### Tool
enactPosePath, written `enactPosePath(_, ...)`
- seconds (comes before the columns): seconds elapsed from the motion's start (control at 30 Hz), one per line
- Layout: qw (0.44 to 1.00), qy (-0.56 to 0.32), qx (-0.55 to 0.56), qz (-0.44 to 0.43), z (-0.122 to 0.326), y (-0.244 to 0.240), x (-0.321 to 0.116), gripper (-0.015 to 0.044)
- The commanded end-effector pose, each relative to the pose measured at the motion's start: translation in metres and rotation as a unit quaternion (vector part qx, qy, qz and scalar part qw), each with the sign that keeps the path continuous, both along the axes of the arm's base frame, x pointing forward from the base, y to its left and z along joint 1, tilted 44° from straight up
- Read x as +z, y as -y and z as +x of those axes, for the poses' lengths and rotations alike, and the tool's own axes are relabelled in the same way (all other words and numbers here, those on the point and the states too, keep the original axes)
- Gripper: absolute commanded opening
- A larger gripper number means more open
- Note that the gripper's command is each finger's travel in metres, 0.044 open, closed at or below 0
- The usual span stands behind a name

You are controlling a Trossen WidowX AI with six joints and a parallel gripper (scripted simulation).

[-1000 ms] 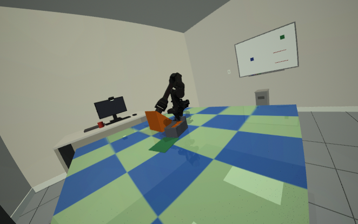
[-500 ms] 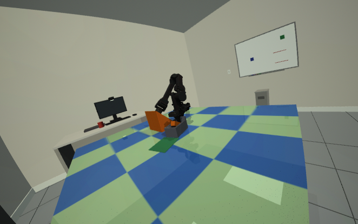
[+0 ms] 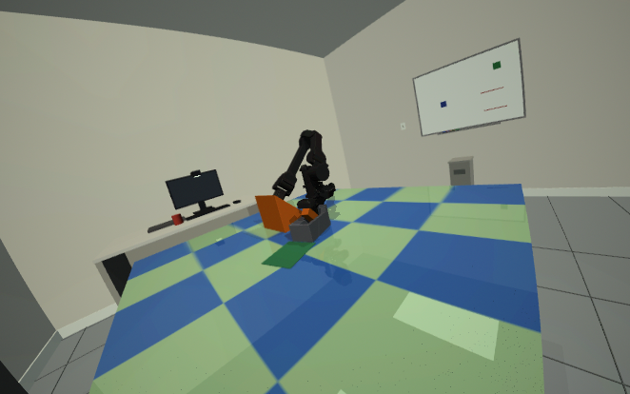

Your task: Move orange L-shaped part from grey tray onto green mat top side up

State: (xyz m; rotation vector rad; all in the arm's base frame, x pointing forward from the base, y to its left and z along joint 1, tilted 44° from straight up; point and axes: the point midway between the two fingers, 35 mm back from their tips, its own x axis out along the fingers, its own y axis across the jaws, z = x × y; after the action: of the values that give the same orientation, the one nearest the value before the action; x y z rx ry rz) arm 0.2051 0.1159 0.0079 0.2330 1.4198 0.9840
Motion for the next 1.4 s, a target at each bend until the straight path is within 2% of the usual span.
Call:
enactPosePath(0.0,1.0,0.0,0.0,-0.001,0.0,0.0,0.0,0.018)
enactPosePath(0.5,1.0,-0.002,-0.001,-0.003,-0.002,0.004,0.017,0.018)
enactPosePath(0.83,1.0,-0.003,-0.001,-0.005,0.017,0.076,0.076,0.018)
enactPosePath(1.37,1.0,0.002,-0.008,-0.005,0.019,0.074,0.074,0.018)
